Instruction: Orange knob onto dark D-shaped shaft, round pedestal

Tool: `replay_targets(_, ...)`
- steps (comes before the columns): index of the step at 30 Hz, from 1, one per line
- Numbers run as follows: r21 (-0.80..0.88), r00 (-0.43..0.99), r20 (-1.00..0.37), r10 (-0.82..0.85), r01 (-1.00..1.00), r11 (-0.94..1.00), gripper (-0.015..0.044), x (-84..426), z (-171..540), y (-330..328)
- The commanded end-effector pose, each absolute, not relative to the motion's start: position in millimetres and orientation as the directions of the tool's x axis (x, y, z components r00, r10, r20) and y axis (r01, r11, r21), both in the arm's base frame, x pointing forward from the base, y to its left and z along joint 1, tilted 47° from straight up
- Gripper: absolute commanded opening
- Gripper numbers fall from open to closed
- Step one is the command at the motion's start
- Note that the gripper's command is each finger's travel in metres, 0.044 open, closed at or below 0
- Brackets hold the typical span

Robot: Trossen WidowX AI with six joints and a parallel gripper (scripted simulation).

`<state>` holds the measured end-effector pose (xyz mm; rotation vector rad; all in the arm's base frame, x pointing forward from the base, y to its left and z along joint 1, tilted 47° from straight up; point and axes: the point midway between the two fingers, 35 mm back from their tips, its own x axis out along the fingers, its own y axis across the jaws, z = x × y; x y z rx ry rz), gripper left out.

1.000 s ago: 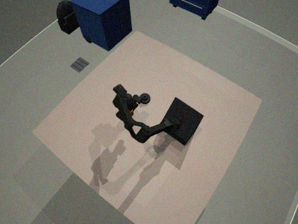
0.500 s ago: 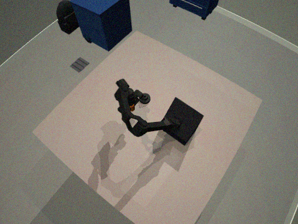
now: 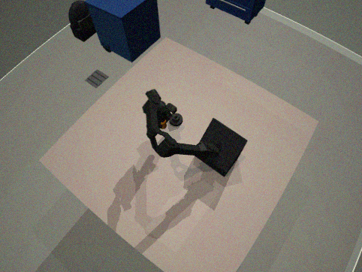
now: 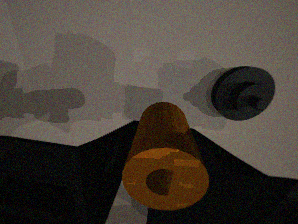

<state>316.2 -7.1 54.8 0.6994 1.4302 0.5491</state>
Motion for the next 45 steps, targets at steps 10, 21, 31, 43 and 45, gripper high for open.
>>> replay_targets(10,0.715,0.084,-0.699,0.711,0.066,0.696,0.0,324.6,19.0,-31.1)
replay_targets(21,0.714,0.08,-0.7,0.71,0.068,0.697,0.0,326.2,-12.3,-47.7)
replay_targets(31,0.716,0.081,-0.698,0.712,0.066,0.695,0.0,325.2,-41.8,-62.1)
replay_targets(43,0.719,0.084,-0.695,0.714,0.062,0.692,0.0,324.5,-62.9,-65.1)
replay_targets(45,0.719,0.084,-0.695,0.714,0.062,0.692,0.0,325.2,-67.0,-60.8)
